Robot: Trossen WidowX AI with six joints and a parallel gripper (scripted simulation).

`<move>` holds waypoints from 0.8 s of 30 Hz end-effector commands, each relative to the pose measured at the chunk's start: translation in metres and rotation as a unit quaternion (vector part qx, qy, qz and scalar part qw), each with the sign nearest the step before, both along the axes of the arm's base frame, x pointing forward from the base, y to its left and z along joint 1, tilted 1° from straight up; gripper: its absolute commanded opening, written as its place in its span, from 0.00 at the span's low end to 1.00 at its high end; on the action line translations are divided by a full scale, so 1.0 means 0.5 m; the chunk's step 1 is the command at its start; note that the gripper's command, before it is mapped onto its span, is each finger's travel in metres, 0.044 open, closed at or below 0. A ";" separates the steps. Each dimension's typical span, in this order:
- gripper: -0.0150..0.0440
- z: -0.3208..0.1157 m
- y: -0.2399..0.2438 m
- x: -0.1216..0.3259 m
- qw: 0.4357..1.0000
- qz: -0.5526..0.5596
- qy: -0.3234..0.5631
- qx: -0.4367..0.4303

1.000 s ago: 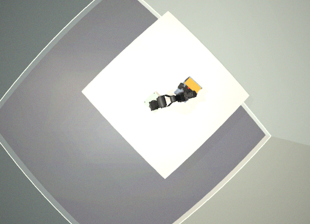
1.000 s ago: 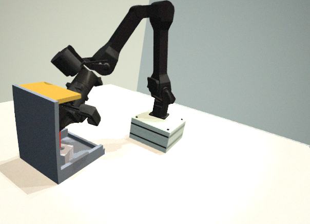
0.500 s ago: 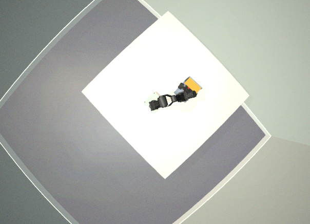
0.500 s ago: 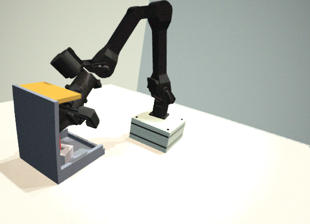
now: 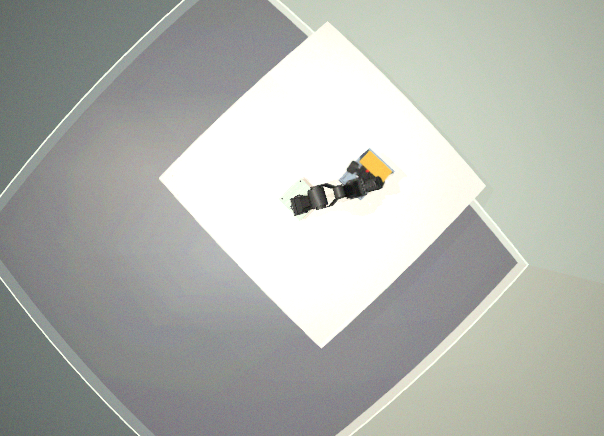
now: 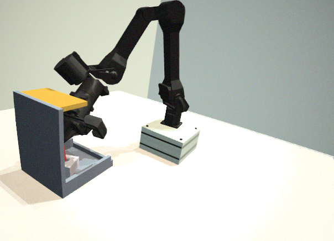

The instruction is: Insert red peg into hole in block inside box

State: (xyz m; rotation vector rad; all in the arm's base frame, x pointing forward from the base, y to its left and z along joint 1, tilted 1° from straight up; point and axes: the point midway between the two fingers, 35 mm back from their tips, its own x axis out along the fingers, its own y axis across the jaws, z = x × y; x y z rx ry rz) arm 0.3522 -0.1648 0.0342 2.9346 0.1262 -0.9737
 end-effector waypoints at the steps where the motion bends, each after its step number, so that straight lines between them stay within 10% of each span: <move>1: 0.25 -0.020 0.002 -0.007 1.000 -0.005 0.014 0.006; 24: 0.25 -0.025 0.002 -0.007 1.000 -0.005 0.014 0.006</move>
